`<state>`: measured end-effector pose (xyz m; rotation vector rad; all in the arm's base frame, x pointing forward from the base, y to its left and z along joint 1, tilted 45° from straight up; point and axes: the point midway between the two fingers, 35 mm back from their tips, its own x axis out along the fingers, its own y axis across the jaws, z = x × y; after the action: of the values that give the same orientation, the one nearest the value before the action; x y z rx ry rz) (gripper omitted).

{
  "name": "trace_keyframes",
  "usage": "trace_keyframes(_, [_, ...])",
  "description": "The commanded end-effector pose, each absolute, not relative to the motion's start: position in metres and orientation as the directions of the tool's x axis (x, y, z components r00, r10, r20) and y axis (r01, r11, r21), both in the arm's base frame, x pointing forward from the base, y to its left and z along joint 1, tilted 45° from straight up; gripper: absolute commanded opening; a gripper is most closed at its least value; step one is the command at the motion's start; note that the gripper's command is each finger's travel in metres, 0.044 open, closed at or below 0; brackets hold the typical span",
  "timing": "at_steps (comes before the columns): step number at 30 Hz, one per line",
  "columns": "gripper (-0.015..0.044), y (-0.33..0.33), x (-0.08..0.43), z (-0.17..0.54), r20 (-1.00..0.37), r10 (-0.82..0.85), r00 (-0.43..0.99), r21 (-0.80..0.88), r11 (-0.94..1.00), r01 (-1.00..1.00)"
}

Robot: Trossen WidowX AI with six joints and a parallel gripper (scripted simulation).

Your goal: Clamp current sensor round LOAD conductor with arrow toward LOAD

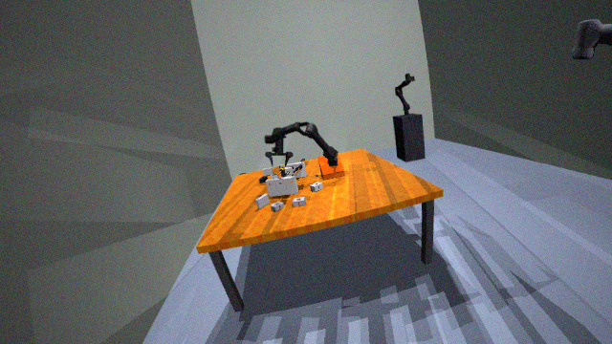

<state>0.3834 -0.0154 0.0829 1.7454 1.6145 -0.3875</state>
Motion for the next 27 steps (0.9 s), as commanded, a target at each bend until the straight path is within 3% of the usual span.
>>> trace_keyframes(1, [0.044, -0.029, 0.365, 0.066, -0.533, 0.825, 0.188, 0.622, 0.232, 0.748])
trace_keyframes(6, [0.044, -0.04, 0.353, 0.055, -0.433, 0.871, 0.231, 0.835, 0.29, 0.468])
trace_keyframes(12, [0.044, -0.049, 0.343, 0.048, -0.344, 0.893, 0.288, 0.93, 0.282, 0.236])
trace_keyframes(19, [0.044, -0.06, 0.335, 0.042, -0.258, 0.896, 0.362, 0.955, 0.294, -0.047])
trace_keyframes(27, [0.044, -0.072, 0.327, 0.037, -0.176, 0.876, 0.45, 0.864, 0.356, -0.356])
